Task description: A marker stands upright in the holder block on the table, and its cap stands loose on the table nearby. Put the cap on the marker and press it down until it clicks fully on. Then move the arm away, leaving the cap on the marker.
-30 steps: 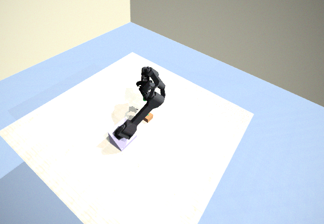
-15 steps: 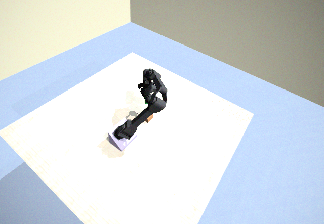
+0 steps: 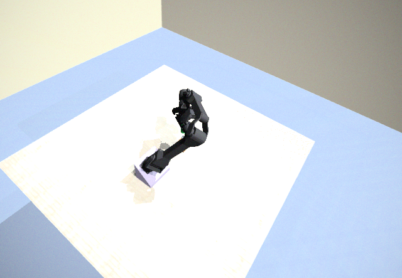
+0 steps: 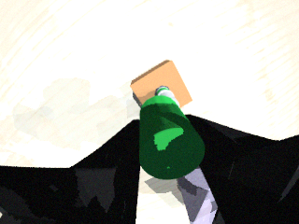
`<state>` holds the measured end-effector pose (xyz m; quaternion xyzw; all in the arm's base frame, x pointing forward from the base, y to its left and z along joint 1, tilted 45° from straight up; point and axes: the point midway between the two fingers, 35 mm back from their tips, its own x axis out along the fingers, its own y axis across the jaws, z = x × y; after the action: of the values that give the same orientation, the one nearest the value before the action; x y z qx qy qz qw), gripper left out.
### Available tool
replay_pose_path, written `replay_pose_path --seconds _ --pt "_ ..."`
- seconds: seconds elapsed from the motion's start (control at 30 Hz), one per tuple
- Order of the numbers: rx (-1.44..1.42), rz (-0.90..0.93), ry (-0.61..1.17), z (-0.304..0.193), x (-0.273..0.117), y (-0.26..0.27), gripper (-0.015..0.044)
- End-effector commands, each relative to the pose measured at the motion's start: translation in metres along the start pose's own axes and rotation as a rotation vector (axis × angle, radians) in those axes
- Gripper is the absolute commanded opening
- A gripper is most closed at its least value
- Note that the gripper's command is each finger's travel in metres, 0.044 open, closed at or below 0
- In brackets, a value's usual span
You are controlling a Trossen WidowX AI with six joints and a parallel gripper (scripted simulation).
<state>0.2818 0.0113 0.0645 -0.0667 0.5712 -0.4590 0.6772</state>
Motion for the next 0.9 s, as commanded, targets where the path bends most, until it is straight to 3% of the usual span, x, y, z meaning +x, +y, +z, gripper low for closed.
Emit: replay_pose_path --seconds 0.0,0.87 --pt "-0.007 -0.006 0.006 -0.005 0.000 -0.012 0.0000" --pt "-0.007 -0.006 0.005 -0.005 0.030 -0.013 0.0000"
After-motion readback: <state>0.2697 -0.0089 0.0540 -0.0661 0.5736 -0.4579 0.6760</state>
